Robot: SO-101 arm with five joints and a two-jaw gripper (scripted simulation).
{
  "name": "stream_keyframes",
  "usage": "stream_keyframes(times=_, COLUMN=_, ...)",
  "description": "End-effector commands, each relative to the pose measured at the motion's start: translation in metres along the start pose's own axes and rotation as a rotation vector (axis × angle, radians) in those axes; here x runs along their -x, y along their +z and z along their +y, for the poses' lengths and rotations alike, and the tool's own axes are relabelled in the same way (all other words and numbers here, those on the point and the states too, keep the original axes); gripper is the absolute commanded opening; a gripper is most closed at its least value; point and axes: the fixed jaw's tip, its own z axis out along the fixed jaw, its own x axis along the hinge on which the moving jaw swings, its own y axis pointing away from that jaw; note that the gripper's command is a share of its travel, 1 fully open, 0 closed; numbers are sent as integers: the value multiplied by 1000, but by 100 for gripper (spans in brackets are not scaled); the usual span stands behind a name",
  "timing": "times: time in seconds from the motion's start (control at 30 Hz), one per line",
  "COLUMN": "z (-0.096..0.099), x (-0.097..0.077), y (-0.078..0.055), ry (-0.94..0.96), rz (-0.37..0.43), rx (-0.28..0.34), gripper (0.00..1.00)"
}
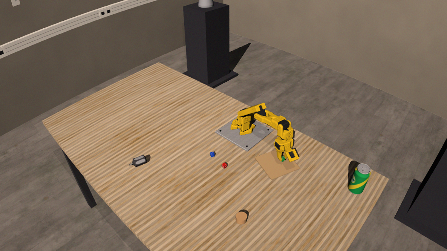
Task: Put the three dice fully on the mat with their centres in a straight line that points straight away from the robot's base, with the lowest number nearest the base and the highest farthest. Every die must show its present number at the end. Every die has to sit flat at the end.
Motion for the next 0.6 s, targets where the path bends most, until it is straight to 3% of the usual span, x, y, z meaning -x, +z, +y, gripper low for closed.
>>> stream_keyframes(times=0.0, z=2, x=-2, y=6, ry=-12, rz=18, rx=-2, gripper=0)
stream_keyframes(times=0.57, z=2, x=-3, y=12, ry=-12, rz=31, rx=-5, gripper=0)
